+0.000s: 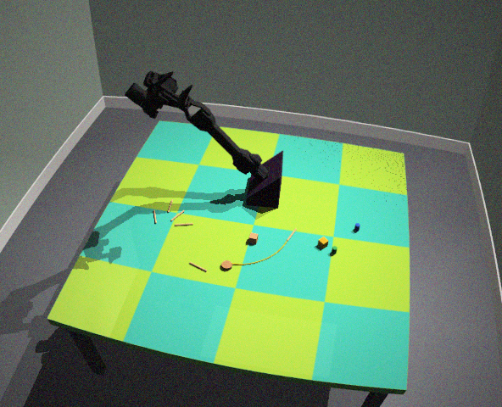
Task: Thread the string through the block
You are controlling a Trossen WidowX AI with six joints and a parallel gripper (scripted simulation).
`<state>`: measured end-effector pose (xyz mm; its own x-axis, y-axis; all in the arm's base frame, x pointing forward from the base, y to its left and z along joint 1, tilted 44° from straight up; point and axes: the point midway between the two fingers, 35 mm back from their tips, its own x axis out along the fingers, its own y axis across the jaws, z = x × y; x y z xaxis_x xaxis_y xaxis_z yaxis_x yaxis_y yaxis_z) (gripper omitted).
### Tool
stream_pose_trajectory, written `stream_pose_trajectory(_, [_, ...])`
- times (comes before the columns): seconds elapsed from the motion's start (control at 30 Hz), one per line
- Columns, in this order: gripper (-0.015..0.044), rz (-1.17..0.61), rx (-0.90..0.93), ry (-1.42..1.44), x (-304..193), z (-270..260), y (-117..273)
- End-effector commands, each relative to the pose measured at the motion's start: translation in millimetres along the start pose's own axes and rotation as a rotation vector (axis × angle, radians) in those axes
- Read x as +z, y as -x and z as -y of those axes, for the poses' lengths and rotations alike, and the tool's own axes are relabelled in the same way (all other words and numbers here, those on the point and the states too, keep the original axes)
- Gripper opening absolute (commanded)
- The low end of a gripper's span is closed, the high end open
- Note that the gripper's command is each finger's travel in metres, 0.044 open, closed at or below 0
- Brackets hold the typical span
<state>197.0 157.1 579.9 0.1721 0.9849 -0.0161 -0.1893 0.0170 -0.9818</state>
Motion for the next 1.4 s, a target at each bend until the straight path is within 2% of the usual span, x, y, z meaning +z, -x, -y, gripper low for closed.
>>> stream_pose_trajectory(0.0, [0.0426, 0.000, 0.000, 0.000, 0.0, 0.0, 0.0])
stream_pose_trajectory(0.1, [0.0440, -0.025, 0.003, -0.029, -11.5, -3.5, -2.3])
stream_pose_trajectory(0.37, [0.0440, -0.291, 0.070, -0.309, -120.7, -59.1, -20.6])
stream_pose_trajectory(0.6, [0.0440, -0.551, 0.192, -0.539, -203.4, -140.0, -27.0])
stream_pose_trajectory(0.8, [0.0440, -0.778, 0.337, -0.697, -252.1, -222.1, -21.8])
stream_pose_trajectory(1.1, [0.0440, -1.141, 0.645, -0.849, -285.7, -357.8, 8.9])
stream_pose_trajectory(1.37, [0.0440, -1.482, 1.027, -0.836, -272.2, -470.2, 63.1])
